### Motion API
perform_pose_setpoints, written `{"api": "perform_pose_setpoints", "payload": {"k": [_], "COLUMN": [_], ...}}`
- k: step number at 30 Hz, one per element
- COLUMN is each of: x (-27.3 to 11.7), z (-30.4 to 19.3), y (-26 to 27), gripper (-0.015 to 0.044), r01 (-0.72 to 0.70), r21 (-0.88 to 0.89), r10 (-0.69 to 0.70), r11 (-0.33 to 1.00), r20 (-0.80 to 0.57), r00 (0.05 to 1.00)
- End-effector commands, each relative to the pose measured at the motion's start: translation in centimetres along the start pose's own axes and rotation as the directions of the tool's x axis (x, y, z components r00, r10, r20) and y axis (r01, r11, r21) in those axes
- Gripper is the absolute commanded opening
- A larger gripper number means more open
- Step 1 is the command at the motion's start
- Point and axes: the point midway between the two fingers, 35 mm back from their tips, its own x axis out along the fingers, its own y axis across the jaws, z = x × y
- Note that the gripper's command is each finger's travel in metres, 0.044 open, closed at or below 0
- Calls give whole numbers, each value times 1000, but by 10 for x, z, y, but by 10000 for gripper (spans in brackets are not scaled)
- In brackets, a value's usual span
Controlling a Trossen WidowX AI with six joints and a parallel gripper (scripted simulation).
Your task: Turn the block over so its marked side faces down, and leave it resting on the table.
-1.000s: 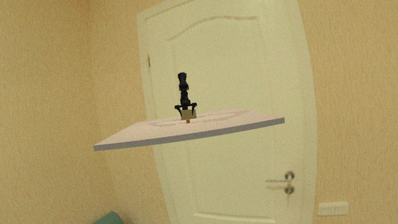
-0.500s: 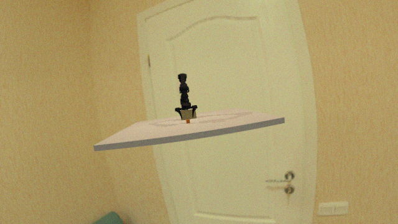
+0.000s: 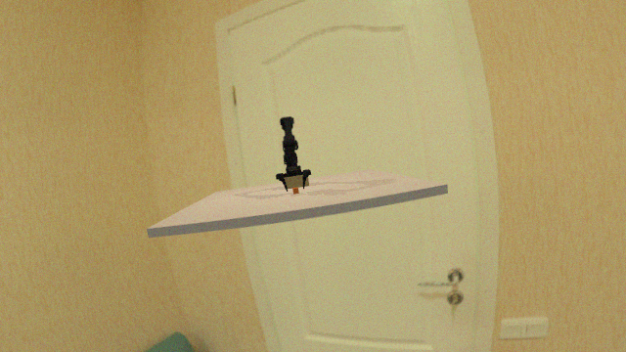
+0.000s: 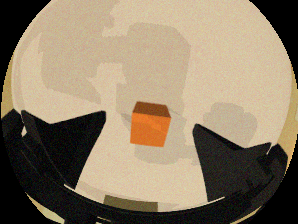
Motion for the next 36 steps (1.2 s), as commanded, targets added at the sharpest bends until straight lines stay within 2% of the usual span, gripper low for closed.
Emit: {"api": "perform_pose_setpoints", "payload": {"k": [1, 10, 25, 26, 31, 36], "x": [5, 5, 5, 3, -24, -26], "z": [-2, -2, -2, -2, -2, -2], "y": [1, 1, 1, 1, 1, 1], "gripper": [361, 125, 25, 0, 0, 0], "r01": [-5, -5, -5, -5, -5, -5], "r21": [3, 3, 3, 3, 3, 3], "r10": [5, 5, 5, 5, 5, 5], "r11": [1000, 1000, 1000, 1000, 1000, 1000], "r20": [-6, -6, -6, -6, -6, -6], "r00": [1000, 1000, 1000, 1000, 1000, 1000]}}
